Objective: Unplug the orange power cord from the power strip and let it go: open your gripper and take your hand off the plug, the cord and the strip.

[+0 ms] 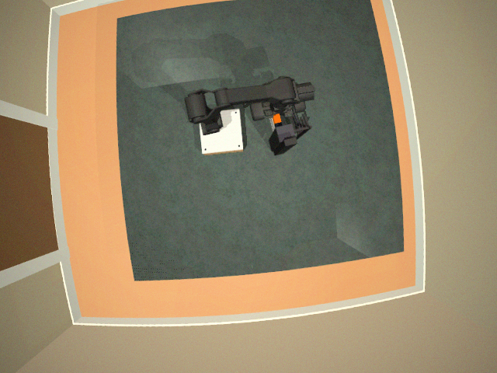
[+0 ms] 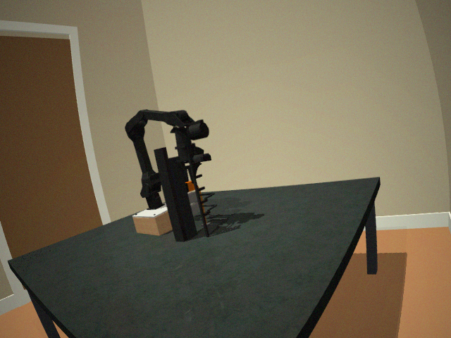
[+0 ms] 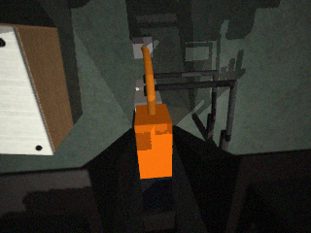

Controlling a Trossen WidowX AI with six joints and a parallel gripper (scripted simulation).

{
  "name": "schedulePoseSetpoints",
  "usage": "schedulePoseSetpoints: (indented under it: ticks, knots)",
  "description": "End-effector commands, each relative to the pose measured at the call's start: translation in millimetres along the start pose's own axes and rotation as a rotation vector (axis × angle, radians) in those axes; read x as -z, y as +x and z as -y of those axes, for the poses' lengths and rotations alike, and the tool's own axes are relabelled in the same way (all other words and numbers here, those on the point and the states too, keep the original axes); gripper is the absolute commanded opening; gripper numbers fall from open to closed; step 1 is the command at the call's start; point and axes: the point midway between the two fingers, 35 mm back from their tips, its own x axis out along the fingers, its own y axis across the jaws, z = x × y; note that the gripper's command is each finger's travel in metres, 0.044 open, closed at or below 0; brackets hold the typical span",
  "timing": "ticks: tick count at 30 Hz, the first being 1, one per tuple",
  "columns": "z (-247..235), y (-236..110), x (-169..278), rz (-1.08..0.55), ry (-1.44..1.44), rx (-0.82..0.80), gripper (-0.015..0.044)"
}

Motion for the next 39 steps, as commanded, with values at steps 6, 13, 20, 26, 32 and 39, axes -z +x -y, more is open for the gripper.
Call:
schedulePoseSetpoints:
  ticks: [6, 13, 20, 26, 32, 39]
  knots:
    - [-0.8, -3.9, -39.8, 0.081, -0.034, 0.002, 0.0000]
    - [-1.4, -3.2, -34.1, 0.077, -0.036, -0.001, 0.0131]
    - [-1.4, -3.2, -34.1, 0.077, -0.036, -0.001, 0.0315]
    - [-0.6, -11.1, -61.5, 0.080, -0.036, 0.000, 0.0440]
    - [-3.6, -20.1, -93.3, 0.082, -0.036, -0.001, 0.0440]
    - [-3.6, -20.1, -93.3, 0.082, -0.036, -0.001, 0.0440]
